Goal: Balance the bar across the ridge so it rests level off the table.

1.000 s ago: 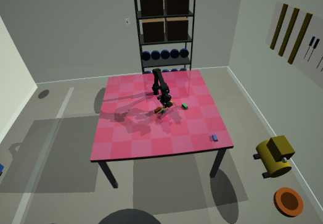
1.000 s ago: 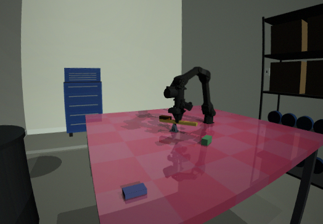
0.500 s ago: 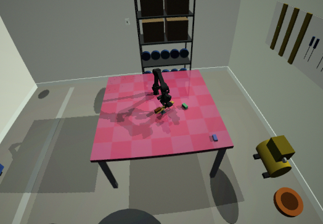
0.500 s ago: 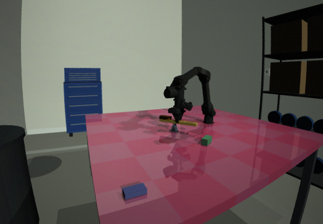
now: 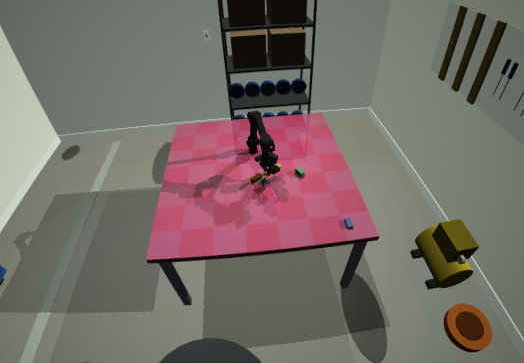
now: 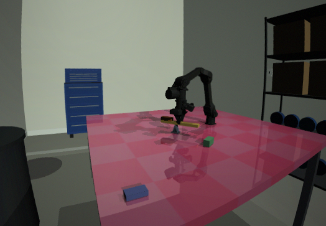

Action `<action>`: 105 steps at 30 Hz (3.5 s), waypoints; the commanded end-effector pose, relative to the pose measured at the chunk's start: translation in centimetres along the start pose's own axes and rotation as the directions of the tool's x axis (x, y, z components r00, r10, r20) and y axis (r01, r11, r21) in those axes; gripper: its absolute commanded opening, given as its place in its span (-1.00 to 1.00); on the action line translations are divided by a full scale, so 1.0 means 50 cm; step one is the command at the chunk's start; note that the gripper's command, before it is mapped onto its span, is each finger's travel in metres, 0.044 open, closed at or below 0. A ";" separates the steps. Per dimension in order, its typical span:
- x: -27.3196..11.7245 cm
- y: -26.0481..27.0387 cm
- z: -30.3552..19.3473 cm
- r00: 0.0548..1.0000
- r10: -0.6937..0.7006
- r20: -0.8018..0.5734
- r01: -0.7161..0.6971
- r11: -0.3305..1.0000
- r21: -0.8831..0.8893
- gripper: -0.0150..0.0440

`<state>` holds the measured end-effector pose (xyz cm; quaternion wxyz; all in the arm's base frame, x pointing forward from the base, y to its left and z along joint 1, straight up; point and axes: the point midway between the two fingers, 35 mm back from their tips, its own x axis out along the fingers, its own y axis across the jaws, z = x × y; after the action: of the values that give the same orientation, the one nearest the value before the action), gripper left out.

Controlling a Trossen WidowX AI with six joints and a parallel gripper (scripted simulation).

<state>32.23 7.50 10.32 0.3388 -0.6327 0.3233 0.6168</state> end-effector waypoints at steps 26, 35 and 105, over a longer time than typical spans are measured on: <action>0.000 0.000 0.000 1.000 0.001 0.000 -0.001 1.000 0.000 -0.22; 0.000 0.000 0.000 1.000 0.001 0.000 -0.001 1.000 0.000 0.07; -0.146 -0.008 -0.003 1.000 0.000 0.000 0.000 1.000 0.000 1.00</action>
<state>32.45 7.55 14.27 0.3358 -0.6296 0.3259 0.6202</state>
